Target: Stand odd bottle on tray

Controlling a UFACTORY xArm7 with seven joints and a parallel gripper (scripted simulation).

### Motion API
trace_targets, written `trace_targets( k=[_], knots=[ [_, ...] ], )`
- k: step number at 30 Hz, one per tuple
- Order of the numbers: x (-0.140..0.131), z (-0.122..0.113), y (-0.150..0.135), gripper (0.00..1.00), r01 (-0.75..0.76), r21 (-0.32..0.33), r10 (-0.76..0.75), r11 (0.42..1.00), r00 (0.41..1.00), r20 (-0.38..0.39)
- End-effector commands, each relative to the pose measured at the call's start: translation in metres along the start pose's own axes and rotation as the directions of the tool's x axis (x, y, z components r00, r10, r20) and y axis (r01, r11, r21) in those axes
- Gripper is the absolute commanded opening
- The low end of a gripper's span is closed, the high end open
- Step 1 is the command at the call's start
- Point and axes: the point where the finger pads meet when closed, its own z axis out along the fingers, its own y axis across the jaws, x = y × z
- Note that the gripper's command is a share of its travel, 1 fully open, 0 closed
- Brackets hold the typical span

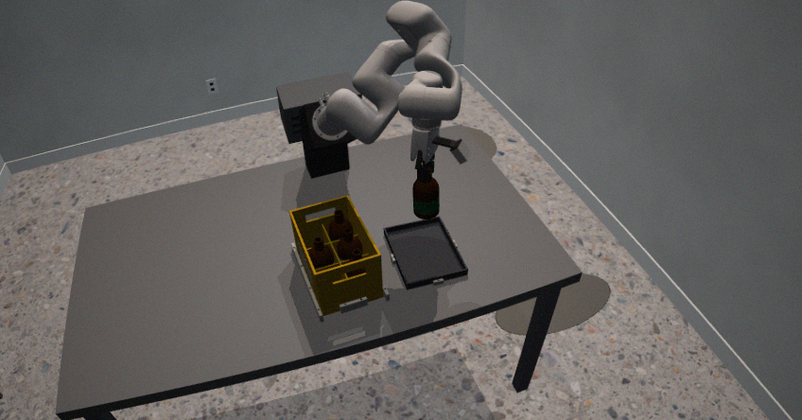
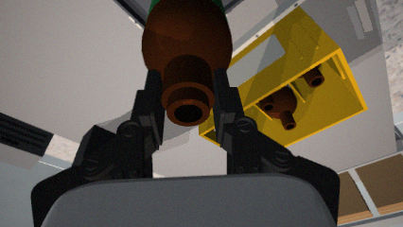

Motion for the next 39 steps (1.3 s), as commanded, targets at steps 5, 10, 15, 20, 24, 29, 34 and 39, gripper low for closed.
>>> trace_targets(
  k=[5, 10, 15, 20, 24, 29, 34, 39],
  knots=[
    [0.001, 0.012, 0.000, 0.00, 0.001, 0.000, -0.001, 1.000, 1.000, -0.003],
    [0.001, 0.024, 0.000, 0.00, 0.001, 0.000, -0.001, 1.000, 1.000, -0.003],
    [0.001, 0.038, 0.000, 0.00, 0.001, 0.000, -0.001, 1.000, 1.000, -0.003],
    [0.001, 0.047, 0.000, 0.00, 0.001, 0.000, -0.001, 1.000, 1.000, -0.003],
    [0.001, 0.059, 0.000, 0.00, 0.001, 0.000, -0.001, 1.000, 1.000, -0.003],
    [0.001, 0.074, 0.000, 0.00, 0.001, 0.000, -0.001, 1.000, 1.000, -0.003],
    [0.002, 0.086, 0.000, 0.00, 0.001, 0.000, -0.001, 1.000, 1.000, -0.003],
    [0.002, 0.097, 0.000, 0.00, 0.001, 0.000, -0.001, 1.000, 1.000, -0.003]
  ],
)
